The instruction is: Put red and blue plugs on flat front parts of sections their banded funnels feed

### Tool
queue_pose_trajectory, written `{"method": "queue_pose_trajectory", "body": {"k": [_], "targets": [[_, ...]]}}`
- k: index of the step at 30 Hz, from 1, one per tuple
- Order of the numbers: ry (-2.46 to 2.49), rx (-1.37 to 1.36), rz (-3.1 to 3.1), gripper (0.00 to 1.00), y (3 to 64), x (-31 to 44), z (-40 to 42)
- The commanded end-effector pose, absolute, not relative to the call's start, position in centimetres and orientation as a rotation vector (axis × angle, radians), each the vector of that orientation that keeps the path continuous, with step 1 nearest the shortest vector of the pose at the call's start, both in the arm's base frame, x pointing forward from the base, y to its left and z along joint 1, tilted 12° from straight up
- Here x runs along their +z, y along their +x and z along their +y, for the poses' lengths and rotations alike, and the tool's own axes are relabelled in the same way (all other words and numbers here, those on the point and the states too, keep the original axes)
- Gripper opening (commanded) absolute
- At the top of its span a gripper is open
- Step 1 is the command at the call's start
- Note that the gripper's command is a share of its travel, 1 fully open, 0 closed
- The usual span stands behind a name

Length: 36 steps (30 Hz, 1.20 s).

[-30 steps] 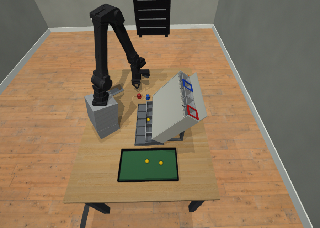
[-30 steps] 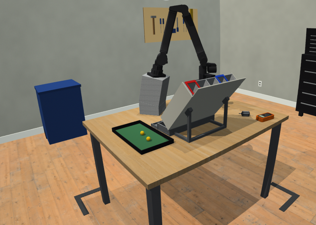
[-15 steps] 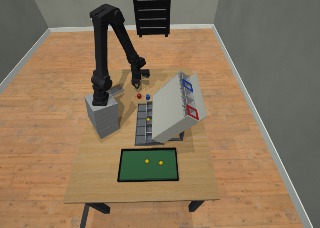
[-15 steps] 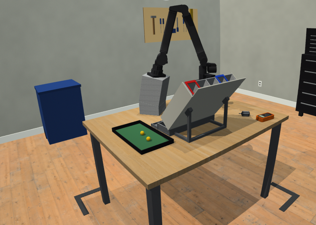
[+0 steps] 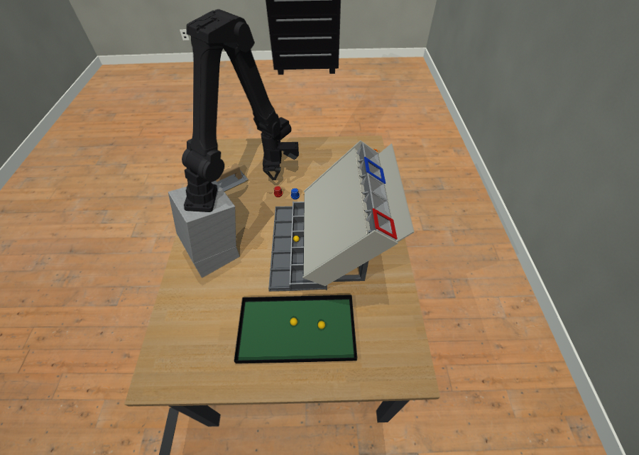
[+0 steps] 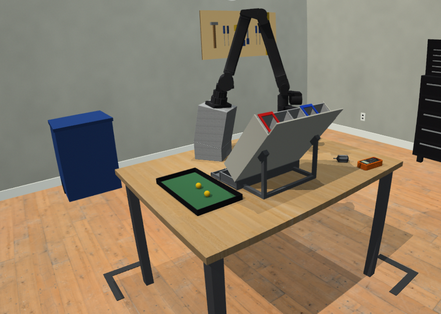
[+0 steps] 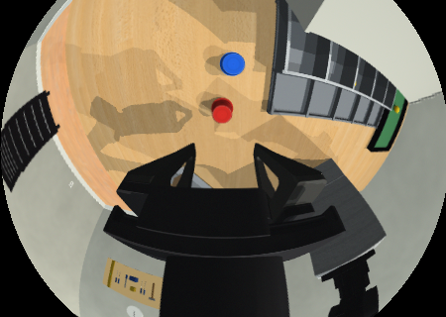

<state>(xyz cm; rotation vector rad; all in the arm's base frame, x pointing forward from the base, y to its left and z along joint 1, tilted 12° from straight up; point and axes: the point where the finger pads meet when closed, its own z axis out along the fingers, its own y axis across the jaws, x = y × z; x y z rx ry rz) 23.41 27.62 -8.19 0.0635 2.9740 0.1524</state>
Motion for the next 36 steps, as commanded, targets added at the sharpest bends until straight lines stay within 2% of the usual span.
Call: {"method": "queue_pose_trajectory", "body": {"k": [1,13,36], "targets": [[0.067,0.185,2.955,0.63,24.9,-9.1,28.7],[0.061,0.176,2.961,0.63,25.6,-15.2,29.1],[0.057,0.174,2.963,0.63,25.2,-15.1,29.0]]}}
